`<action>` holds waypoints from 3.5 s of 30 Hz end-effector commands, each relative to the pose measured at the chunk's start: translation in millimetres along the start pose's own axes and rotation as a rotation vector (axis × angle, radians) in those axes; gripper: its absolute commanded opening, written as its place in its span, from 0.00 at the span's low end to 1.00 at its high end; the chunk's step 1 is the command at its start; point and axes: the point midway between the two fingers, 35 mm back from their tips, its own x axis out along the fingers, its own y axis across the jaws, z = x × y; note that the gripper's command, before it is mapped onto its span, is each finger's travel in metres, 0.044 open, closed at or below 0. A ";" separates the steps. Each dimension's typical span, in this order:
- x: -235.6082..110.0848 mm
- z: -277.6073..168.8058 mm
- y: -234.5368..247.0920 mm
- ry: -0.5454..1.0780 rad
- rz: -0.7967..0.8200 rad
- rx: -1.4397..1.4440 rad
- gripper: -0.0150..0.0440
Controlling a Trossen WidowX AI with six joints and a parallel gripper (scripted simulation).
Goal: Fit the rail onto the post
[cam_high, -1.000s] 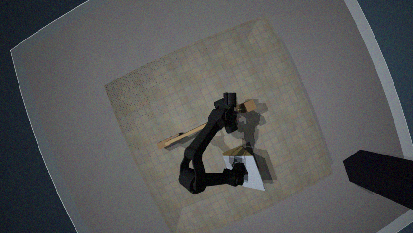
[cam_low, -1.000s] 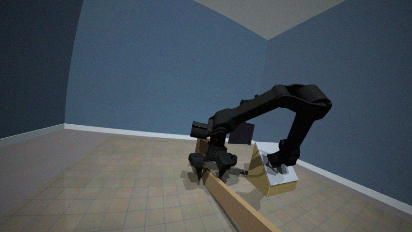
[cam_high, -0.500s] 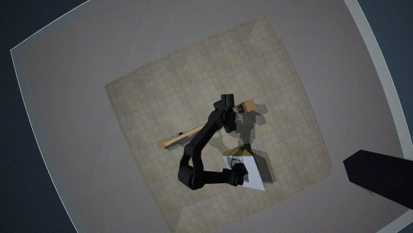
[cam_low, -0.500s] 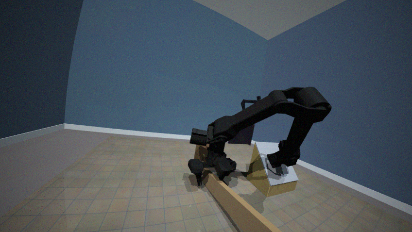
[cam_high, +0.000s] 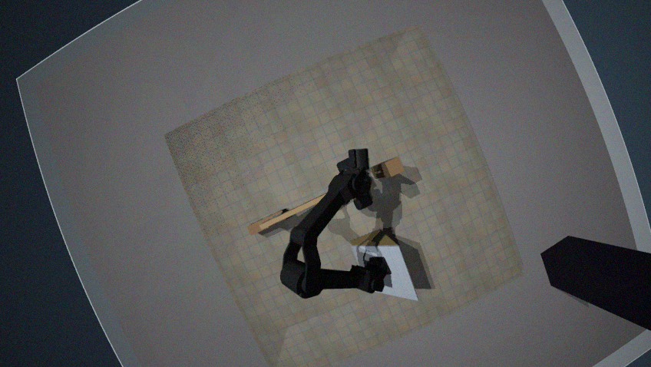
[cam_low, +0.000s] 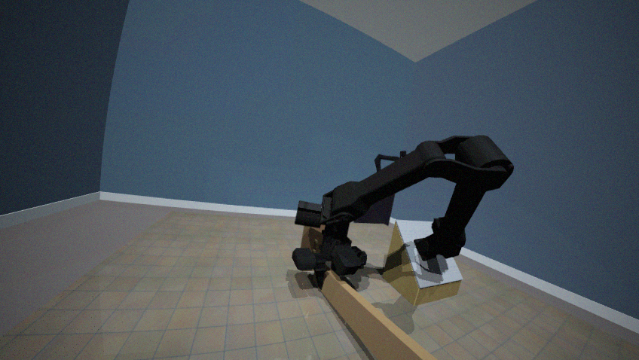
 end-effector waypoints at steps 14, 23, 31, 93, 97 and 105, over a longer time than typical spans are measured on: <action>0.1 0.4 -0.2 -0.004 -0.003 0.003 0.25; -1.7 -0.2 -0.3 -0.004 -0.003 0.003 0.25; -5.7 -0.2 -1.0 -0.003 -0.003 0.003 0.25; -37.0 -0.6 -5.2 -0.002 -0.003 0.003 0.25; -39.0 -0.7 -5.2 -0.001 -0.003 0.003 0.25; -43.0 -0.7 -5.1 -0.001 -0.003 0.003 0.25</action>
